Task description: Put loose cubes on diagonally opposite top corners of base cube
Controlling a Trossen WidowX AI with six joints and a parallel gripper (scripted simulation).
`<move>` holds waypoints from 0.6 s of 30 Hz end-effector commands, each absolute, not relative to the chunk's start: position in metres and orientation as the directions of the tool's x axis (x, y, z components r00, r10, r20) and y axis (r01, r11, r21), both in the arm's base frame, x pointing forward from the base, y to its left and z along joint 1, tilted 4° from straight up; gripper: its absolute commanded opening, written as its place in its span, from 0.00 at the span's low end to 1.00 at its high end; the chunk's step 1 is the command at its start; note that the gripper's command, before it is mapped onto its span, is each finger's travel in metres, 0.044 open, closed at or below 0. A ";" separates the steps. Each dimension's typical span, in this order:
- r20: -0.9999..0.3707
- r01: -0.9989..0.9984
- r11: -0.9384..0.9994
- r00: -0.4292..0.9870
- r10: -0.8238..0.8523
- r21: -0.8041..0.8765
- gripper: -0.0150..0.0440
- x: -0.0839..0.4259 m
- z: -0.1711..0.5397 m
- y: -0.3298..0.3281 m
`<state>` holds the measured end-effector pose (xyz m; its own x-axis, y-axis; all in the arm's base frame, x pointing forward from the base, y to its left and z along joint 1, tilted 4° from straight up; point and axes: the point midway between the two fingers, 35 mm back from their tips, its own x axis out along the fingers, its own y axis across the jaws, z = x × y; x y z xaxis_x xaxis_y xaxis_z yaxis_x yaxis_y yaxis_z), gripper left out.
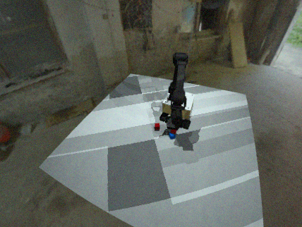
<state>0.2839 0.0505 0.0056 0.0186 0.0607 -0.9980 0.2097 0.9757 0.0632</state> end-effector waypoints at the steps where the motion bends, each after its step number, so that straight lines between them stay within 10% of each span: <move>1: -0.998 0.207 0.976 0.025 0.062 0.066 0.60 0.285 0.014 0.050; 18: -0.998 0.399 0.915 0.022 0.059 0.063 0.70 0.282 0.029 0.023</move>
<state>0.2838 0.0414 0.0238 0.0200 0.0589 -0.9981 0.2720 0.9603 0.0622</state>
